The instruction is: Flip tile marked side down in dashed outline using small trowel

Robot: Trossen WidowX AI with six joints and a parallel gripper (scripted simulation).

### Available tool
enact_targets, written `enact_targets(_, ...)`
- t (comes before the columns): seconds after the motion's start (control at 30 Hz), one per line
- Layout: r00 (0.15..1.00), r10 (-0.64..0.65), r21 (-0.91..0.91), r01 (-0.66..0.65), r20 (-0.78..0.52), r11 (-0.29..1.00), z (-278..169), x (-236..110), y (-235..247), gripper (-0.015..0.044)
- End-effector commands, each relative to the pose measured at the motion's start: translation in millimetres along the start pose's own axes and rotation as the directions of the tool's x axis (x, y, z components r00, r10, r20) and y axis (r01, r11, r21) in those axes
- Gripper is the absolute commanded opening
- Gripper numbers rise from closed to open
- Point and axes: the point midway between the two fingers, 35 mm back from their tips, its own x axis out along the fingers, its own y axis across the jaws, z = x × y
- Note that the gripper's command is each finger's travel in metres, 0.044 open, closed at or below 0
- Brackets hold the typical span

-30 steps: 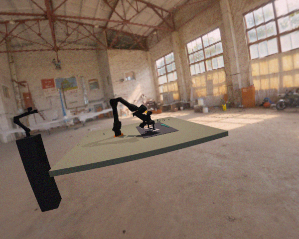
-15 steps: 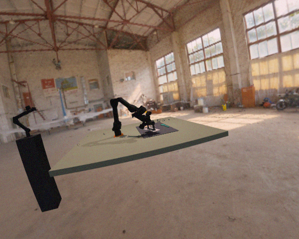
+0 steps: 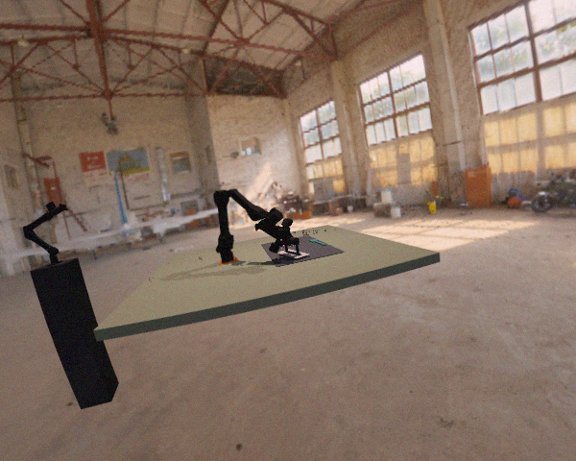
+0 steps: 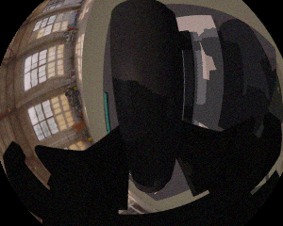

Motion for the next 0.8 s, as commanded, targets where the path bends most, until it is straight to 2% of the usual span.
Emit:
enact_targets(0.0,1.0,0.011,-0.012,-0.011,0.001,1.0,-0.1,2.9,-2.0,0.0)
enact_targets(0.23,1.0,0.01,-0.012,-0.01,0.001,1.0,-0.4,8.5,-8.7,0.0)
enact_targets(0.6,1.0,0.01,-0.012,-0.01,0.001,1.0,-0.4,8.5,-8.7,0.0289)
enact_targets(0.77,1.0,0.01,-0.012,-0.01,0.001,1.0,-0.4,8.5,-8.7,0.03)
